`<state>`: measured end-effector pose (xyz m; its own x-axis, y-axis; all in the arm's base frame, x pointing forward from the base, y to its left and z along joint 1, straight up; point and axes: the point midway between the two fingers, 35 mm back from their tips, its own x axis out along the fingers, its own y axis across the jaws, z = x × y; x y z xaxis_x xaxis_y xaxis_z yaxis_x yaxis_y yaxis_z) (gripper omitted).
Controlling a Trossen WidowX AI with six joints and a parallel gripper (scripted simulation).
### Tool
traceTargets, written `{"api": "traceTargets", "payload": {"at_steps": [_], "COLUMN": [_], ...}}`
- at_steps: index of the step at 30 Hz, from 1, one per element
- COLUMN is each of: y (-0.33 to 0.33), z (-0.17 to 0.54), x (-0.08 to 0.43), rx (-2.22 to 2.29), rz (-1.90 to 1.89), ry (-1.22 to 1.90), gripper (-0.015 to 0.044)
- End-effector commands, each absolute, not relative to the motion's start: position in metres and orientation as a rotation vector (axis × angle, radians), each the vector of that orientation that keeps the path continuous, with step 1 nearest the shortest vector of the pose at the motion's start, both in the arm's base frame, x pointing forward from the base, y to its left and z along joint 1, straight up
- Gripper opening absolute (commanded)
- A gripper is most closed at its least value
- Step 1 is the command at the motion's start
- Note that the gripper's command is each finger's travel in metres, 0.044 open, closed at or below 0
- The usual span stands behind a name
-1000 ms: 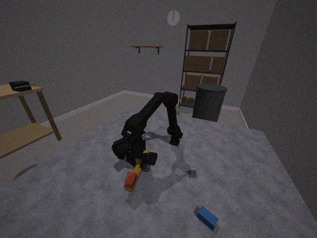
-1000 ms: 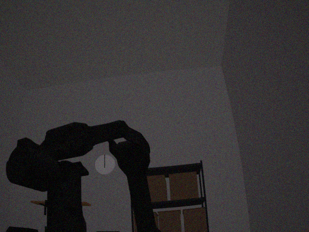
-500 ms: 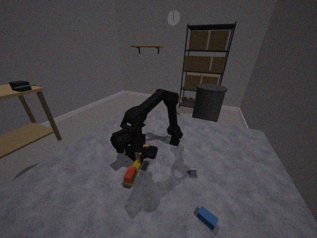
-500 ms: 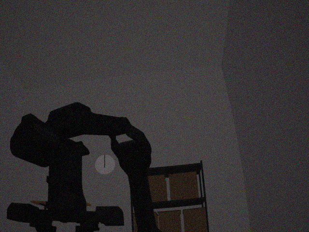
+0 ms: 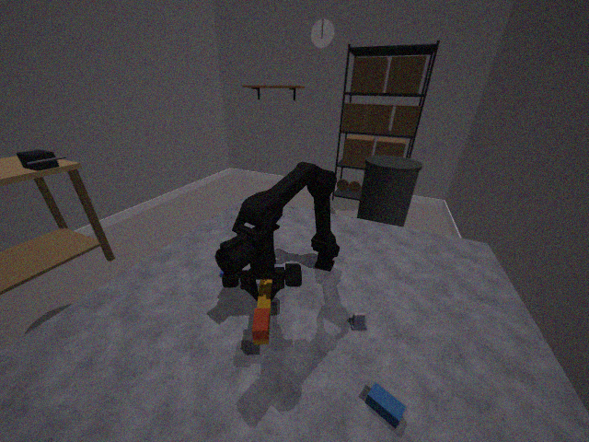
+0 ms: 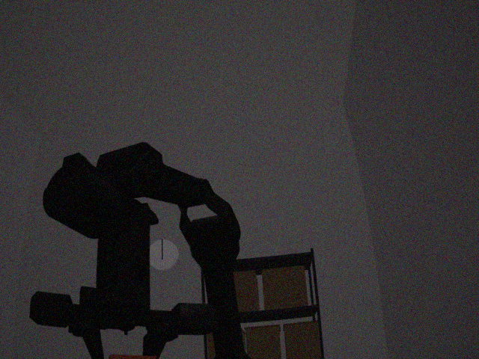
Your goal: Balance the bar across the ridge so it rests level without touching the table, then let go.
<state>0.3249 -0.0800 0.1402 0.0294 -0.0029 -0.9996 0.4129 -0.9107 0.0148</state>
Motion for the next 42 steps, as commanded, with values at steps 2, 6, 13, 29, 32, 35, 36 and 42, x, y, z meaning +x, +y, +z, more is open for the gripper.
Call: {"api": "traceTargets", "payload": {"at_steps": [2,6,13,29,32,35,36,42], "y": [-0.061,-0.046,-0.021,0.028,0.036,0.044,0.047,0.062], "z": [0.142,0.143,0.143,0.144,0.144,0.143,0.143,0.143], "x": [0.323,0.321,0.316,0.299,0.295,0.292,0.29,0.284], "rx": [1.886,1.783,1.593,1.133,1.043,0.953,0.923,0.74], "rz": [-1.833,-1.732,-1.548,-1.097,-1.009,-0.921,-0.891,-0.711], "ry": [0.584,0.709,0.904,1.244,1.293,1.337,1.351,1.423], "gripper": [0.0,0.0,0.0,0.0,0.0,0.0,0.0,0.0]}}
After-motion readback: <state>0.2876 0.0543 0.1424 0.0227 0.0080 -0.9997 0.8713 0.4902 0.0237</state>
